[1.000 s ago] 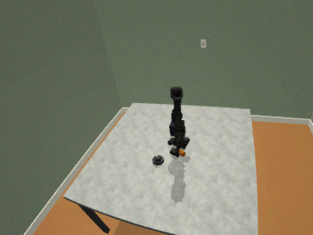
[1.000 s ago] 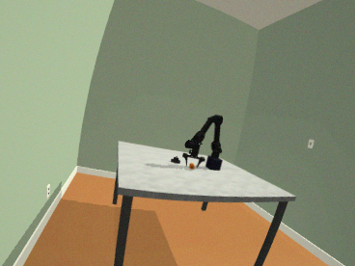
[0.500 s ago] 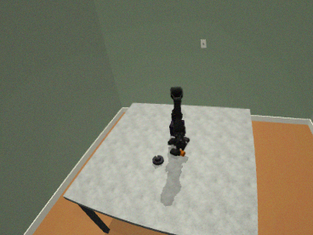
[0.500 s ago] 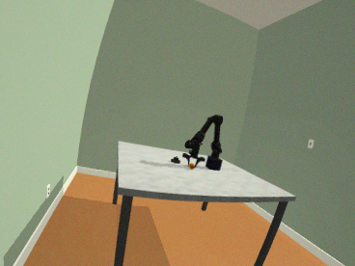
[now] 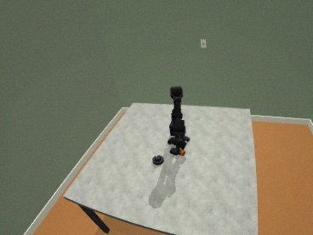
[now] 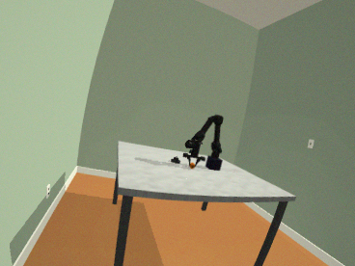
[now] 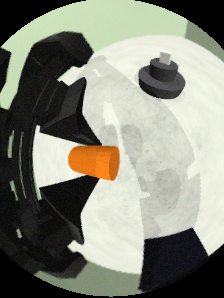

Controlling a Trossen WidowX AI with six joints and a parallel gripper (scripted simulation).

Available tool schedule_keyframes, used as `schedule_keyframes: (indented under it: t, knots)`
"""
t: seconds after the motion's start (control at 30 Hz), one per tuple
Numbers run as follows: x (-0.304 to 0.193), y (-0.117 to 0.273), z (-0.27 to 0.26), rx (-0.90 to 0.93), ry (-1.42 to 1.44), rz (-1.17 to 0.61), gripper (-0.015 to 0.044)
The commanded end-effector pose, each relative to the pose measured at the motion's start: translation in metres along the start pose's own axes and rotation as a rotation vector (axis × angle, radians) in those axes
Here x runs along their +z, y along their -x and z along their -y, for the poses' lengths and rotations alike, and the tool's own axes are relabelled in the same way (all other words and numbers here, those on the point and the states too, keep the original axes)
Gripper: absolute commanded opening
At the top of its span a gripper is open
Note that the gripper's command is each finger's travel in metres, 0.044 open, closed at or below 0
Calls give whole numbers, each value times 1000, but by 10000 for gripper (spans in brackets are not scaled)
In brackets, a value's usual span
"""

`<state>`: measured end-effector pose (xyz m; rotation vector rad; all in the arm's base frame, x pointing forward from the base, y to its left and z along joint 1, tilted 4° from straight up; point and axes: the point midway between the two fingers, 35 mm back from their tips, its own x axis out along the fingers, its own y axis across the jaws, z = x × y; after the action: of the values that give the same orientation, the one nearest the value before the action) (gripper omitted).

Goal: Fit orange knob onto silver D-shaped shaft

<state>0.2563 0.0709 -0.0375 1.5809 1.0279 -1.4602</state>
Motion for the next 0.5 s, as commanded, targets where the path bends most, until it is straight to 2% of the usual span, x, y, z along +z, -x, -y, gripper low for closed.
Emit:
schedule_keyframes:
  t: [0.0,0.1,0.47]
  knots:
    - [-2,10,-2,9,-3,-11,180]
    - [-2,10,-2,9,21,-11,180]
    - [-2,10,-2,11,399,-9,180]
